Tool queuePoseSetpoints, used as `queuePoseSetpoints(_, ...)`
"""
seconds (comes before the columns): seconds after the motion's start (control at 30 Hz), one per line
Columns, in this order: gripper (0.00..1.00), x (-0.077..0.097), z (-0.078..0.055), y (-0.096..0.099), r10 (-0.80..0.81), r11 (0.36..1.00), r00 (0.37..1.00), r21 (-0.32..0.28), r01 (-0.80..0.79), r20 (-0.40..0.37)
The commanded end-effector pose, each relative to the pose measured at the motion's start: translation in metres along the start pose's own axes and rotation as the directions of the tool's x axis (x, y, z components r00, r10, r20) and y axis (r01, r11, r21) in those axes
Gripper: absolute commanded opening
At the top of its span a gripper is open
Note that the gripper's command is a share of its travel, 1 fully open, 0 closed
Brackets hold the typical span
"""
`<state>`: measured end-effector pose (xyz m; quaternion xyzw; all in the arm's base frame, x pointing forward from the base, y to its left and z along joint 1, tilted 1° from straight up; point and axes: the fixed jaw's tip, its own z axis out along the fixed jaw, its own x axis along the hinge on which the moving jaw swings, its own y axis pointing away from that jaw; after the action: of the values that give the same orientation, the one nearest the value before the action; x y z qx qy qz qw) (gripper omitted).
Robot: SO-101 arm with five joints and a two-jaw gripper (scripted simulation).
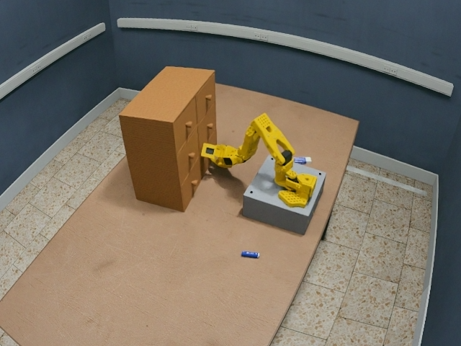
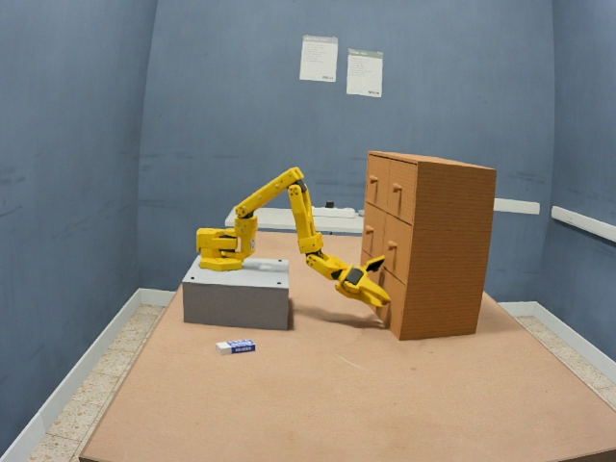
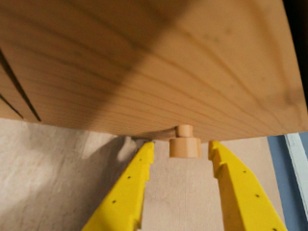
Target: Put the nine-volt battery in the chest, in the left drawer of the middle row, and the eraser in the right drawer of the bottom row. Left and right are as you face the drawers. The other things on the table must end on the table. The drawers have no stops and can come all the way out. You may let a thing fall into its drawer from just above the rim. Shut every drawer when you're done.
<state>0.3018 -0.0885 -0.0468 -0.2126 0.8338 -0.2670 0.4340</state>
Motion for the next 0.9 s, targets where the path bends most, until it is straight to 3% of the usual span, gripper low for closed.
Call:
queuePoseSetpoints(0.0,0.21,-0.0033,-0.0015,-0.0007,-0.008,1.000,1.000,0.004,0.008,0.011)
queuePoseSetpoints(0.37,0.21,-0.0033,-0.0015,-0.0007,-0.008,1.000,1.000,0.004,0.008,0.011)
queuePoseSetpoints(0.87,0.11,-0.0033,-0.0015,-0.0007,-0.008,1.000,1.000,0.004,0.008,0.011)
